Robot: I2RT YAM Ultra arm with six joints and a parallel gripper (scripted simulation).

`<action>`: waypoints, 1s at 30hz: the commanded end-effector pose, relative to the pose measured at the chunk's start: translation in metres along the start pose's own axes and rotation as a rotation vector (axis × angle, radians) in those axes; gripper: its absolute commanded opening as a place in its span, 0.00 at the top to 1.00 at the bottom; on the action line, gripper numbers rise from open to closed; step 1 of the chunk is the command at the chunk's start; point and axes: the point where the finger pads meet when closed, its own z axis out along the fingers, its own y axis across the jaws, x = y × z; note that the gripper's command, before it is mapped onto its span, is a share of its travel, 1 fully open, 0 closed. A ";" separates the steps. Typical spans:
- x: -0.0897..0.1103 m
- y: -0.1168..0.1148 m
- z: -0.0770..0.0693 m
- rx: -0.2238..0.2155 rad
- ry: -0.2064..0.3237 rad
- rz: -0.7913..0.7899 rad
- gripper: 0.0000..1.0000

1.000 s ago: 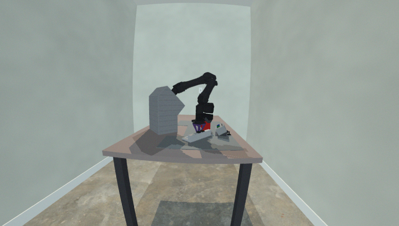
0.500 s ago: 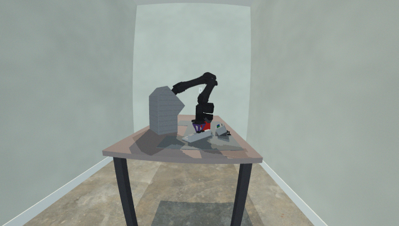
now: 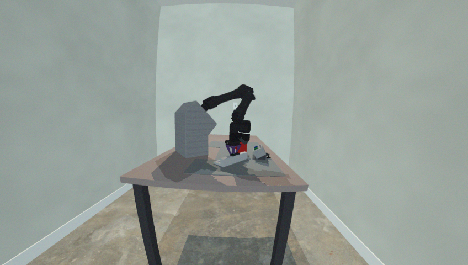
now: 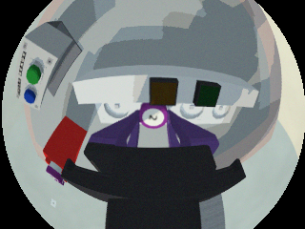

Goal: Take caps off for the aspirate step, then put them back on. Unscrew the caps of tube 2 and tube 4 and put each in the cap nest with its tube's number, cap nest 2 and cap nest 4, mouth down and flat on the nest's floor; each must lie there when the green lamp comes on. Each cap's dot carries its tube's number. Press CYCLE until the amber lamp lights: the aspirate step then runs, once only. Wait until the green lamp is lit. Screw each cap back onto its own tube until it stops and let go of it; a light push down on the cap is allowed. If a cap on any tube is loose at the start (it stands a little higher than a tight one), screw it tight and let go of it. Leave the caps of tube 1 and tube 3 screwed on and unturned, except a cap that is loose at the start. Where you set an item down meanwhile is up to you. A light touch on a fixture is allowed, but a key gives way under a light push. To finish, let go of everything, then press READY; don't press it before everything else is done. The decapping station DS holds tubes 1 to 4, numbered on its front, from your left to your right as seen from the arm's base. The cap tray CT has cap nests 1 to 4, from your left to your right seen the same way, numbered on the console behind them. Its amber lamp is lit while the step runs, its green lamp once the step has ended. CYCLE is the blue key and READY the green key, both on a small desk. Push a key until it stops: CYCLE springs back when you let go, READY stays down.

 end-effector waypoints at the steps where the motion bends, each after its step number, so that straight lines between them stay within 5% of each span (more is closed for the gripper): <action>1: -0.006 -0.004 -0.005 0.000 -0.018 0.008 1.00; 30: -0.007 -0.004 0.003 0.000 -0.018 0.008 1.00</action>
